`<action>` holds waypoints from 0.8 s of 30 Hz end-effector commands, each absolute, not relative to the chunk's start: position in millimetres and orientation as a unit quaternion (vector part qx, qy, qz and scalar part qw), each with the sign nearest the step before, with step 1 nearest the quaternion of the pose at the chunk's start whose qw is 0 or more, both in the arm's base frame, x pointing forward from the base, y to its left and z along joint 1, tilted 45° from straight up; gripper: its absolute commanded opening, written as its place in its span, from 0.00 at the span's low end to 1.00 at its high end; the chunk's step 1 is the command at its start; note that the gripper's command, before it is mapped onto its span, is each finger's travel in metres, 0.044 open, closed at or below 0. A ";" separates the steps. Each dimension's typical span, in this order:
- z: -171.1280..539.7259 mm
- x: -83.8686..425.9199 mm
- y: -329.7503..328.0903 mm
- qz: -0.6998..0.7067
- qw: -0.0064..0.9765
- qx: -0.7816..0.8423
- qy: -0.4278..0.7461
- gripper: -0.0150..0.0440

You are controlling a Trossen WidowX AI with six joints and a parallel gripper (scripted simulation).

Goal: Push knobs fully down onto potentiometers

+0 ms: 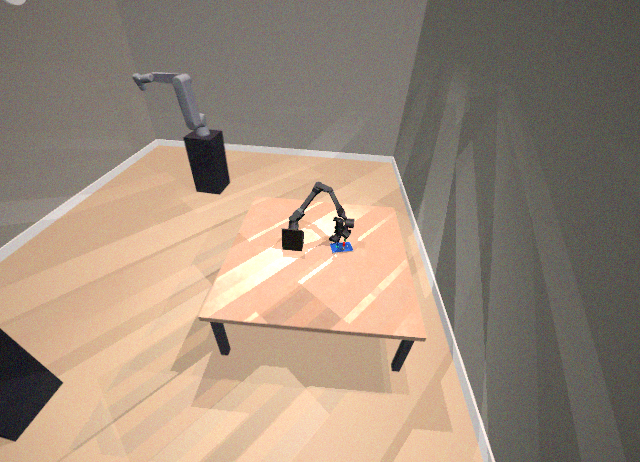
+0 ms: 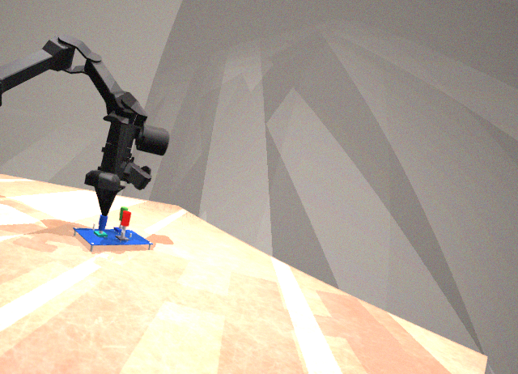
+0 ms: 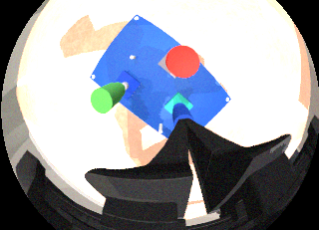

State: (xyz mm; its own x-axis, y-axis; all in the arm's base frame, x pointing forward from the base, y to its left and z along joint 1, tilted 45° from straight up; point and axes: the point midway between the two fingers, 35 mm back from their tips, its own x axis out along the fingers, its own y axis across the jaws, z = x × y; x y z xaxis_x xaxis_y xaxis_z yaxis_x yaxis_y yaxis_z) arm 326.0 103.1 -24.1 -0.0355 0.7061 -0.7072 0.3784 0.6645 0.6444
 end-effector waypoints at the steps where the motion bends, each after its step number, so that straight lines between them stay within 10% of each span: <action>1: -30.6 325.5 112.5 0.150 0.577 0.375 0.710 0.25; 24: -7.4 327.4 88.9 0.150 0.577 0.375 0.710 0.25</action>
State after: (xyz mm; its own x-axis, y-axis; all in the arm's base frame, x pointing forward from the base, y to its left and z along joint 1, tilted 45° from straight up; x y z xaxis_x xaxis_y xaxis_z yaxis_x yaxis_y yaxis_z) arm 323.5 91.6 -12.6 -0.0629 0.7075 -0.7039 0.3742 0.6706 0.6405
